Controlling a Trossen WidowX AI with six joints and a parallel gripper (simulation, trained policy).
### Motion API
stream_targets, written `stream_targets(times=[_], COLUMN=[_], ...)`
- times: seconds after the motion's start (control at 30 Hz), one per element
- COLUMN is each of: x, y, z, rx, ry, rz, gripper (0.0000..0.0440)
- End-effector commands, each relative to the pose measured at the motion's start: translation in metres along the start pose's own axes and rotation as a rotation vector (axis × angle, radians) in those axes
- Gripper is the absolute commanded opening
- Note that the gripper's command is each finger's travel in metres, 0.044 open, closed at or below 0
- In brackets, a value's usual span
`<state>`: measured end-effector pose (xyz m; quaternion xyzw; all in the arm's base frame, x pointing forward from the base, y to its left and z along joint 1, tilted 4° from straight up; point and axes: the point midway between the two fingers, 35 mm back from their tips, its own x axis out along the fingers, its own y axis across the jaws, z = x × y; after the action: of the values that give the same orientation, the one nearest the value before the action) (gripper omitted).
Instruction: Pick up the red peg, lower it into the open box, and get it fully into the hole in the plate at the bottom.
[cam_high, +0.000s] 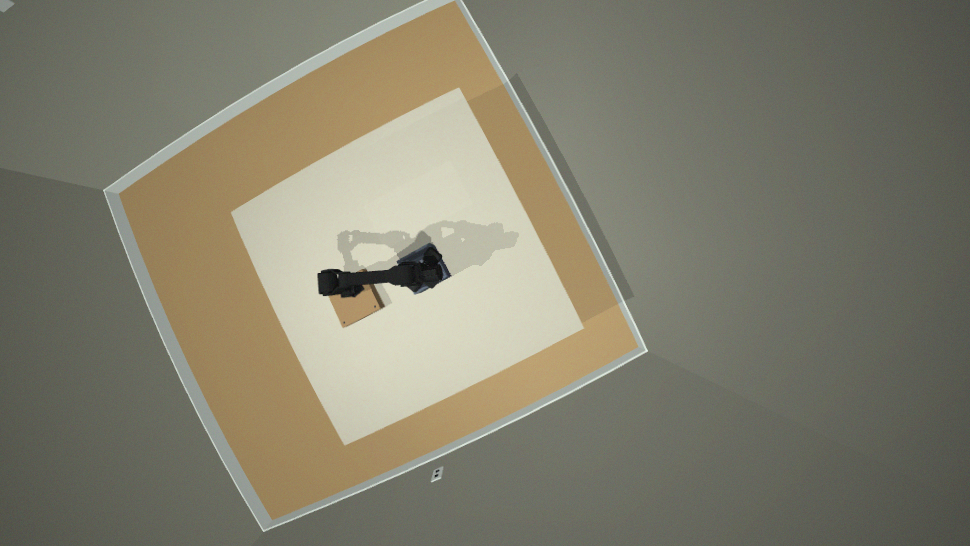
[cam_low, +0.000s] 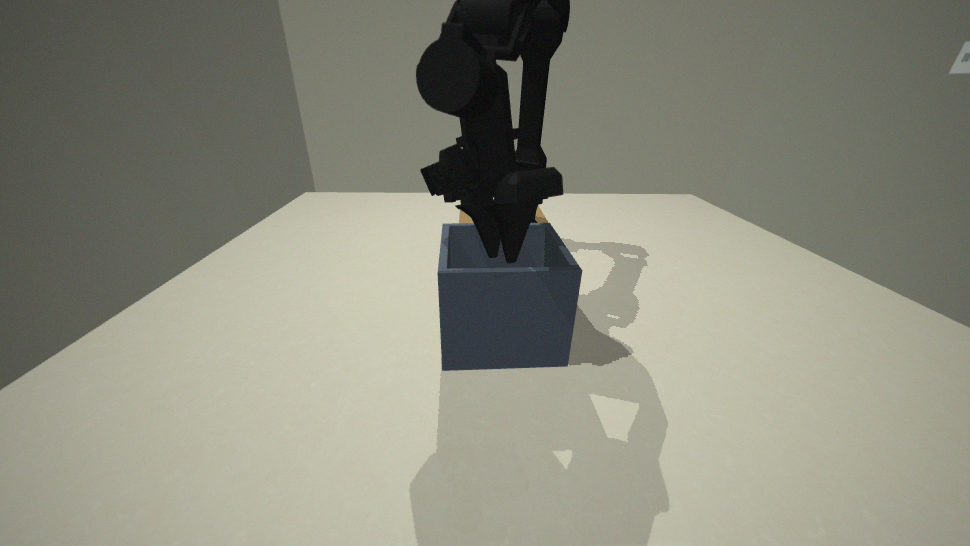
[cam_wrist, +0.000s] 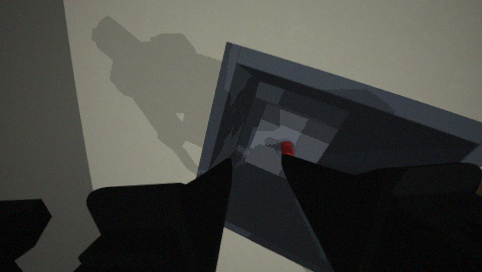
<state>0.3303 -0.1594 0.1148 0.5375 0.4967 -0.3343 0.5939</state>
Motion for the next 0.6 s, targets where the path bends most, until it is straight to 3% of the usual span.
stream_targets(times=[0.0,0.3,0.57], x=[-0.017,-0.051,-0.098], y=[0.010,0.028,0.048], z=[0.003,0.013,0.018], rx=[-0.012,-0.052,-0.124], ry=[0.006,0.003,-0.031], rz=[0.062,0.175,0.296], gripper=[0.0221,0.0240,0.0259])
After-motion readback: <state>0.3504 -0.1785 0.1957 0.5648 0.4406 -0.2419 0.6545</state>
